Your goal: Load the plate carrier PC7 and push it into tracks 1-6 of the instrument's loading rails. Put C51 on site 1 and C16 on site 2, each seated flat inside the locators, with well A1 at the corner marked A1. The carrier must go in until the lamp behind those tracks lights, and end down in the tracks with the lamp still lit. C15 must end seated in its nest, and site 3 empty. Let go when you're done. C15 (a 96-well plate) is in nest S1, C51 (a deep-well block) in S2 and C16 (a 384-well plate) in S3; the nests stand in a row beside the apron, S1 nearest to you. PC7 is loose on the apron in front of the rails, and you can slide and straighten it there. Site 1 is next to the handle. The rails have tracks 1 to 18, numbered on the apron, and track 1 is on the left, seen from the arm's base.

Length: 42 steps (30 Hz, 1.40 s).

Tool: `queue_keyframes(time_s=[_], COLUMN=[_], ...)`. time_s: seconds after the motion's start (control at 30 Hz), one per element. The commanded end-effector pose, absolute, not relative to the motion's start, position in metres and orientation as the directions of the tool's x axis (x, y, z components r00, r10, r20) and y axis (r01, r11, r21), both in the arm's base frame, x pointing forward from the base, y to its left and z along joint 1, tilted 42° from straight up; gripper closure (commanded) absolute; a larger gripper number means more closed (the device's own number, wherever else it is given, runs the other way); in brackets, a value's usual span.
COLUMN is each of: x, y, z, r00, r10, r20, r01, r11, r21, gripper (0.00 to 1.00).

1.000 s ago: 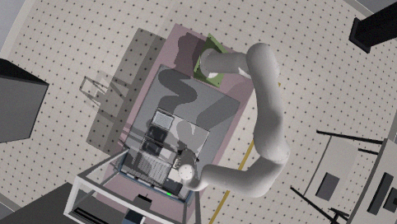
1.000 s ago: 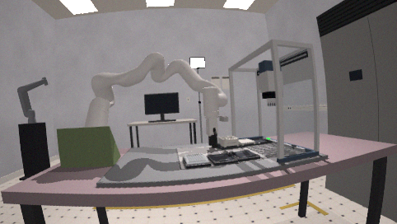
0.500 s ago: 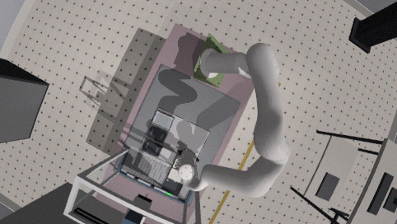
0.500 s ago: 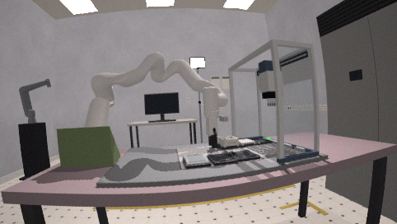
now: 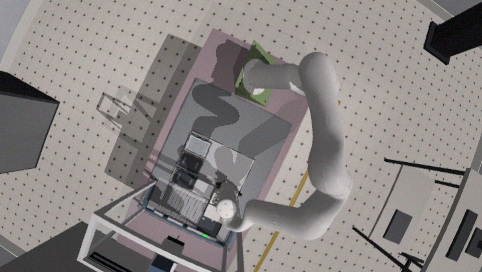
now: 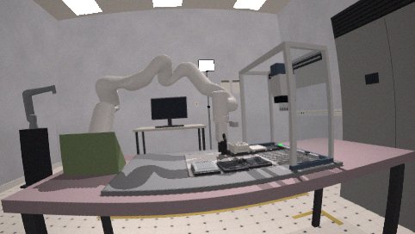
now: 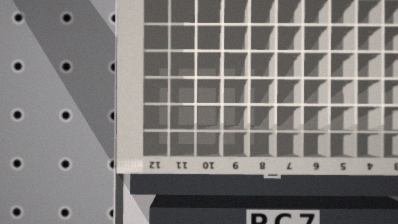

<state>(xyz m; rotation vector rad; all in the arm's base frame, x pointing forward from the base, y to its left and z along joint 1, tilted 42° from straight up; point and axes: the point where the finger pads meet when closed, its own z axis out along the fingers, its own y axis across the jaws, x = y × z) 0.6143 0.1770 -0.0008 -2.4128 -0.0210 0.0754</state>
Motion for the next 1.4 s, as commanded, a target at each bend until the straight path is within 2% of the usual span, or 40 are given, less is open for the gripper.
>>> queue_keyframes(time_s=[0.0, 1.37], x=[0.615, 0.610], y=[0.176, 0.156], z=[0.000, 0.023], r00=[0.998, 0.998], r10=[0.035, 0.035], r20=[-0.047, -0.047], r01=[-0.005, -0.005], r11=[-0.747, -0.747], r21=[-0.665, -0.665], gripper=[0.18, 0.18])
